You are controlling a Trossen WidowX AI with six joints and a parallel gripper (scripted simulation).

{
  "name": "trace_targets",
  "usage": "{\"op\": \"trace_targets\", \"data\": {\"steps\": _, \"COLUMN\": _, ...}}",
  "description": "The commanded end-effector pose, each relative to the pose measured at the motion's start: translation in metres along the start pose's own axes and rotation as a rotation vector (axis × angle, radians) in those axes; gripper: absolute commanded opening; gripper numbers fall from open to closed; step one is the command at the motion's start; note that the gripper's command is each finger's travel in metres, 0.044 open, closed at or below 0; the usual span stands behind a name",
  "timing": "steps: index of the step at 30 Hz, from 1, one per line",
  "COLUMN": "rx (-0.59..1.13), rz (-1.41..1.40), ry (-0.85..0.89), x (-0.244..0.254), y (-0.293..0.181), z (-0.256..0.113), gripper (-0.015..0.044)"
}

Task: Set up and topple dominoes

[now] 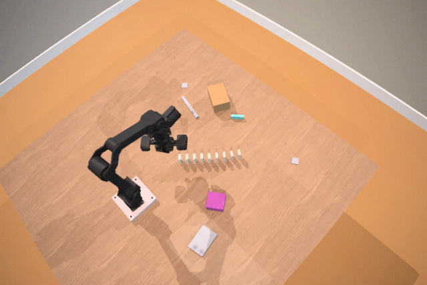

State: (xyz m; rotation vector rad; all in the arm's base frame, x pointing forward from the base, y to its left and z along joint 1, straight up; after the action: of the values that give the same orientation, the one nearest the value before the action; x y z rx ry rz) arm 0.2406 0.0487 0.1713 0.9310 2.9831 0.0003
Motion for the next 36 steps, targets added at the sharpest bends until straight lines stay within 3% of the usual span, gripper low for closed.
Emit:
{"op": "trace_targets", "data": {"steps": 1, "rx": -0.003, "rz": -0.003, "ry": 0.0, "x": 0.0, "y": 0.0, "z": 0.0, "gripper": 0.0}}
{"op": "trace_targets", "data": {"steps": 15, "rx": -0.003, "rz": -0.003, "ry": 0.0, "x": 0.0, "y": 0.001, "z": 0.003, "gripper": 0.0}}
{"op": "trace_targets", "data": {"steps": 20, "rx": -0.003, "rz": -0.003, "ry": 0.0, "x": -0.001, "y": 0.001, "z": 0.07, "gripper": 0.0}}
{"op": "trace_targets", "data": {"steps": 22, "rx": -0.002, "rz": -0.003, "ry": 0.0, "x": 0.0, "y": 0.0, "z": 0.08, "gripper": 0.0}}
{"op": "trace_targets", "data": {"steps": 36, "rx": -0.002, "rz": -0.003, "ry": -0.001, "x": -0.015, "y": 0.0, "z": 0.08, "gripper": 0.0}}
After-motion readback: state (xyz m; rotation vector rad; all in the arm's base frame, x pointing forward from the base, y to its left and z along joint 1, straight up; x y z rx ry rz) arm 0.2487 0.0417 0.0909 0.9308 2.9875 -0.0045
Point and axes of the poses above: the point midway between the two fingers, 35 mm back from their tips, its own z axis out along the fingers, its own x axis across the jaws, y = z × x, the point moved 6 cm from there along -z, back along the fingers, and after that the axes turned 7 degrees about -z, right-handed, at the moved point
